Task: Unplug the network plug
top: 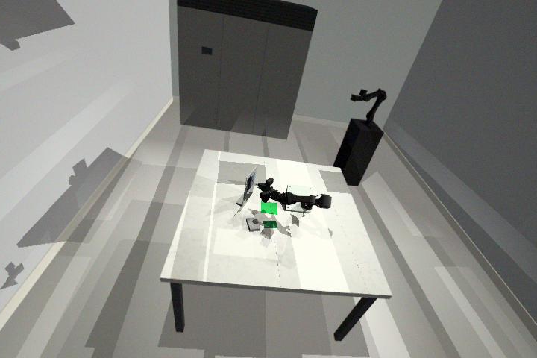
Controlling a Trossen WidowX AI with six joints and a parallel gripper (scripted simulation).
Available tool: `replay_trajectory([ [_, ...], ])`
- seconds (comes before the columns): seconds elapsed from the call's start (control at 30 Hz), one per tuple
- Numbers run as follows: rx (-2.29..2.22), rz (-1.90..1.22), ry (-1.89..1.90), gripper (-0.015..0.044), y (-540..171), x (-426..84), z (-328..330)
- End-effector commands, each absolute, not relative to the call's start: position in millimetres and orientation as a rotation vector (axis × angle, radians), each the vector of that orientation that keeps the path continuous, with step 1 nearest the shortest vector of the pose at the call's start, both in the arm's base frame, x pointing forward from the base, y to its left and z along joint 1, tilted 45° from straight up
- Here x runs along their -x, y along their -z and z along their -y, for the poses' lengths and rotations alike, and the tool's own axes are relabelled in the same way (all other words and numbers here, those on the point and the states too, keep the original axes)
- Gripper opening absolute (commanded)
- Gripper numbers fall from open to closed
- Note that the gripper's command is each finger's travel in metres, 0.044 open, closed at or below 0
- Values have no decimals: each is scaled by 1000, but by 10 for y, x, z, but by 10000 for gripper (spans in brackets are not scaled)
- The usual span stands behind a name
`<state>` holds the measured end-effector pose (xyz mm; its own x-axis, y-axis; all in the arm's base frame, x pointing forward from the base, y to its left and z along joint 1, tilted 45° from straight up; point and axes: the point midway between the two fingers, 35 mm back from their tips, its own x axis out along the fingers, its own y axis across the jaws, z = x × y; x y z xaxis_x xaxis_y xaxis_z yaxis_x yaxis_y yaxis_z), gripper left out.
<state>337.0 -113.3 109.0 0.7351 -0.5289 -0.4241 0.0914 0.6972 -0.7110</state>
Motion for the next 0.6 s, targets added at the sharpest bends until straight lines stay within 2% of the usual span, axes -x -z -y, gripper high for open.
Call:
replay_trajectory([
  [0.0, 720, -667, 378, 0, -1086, -3343, 1124],
  [0.57, 720, -667, 378, 0, -1116, -3286, 1085],
])
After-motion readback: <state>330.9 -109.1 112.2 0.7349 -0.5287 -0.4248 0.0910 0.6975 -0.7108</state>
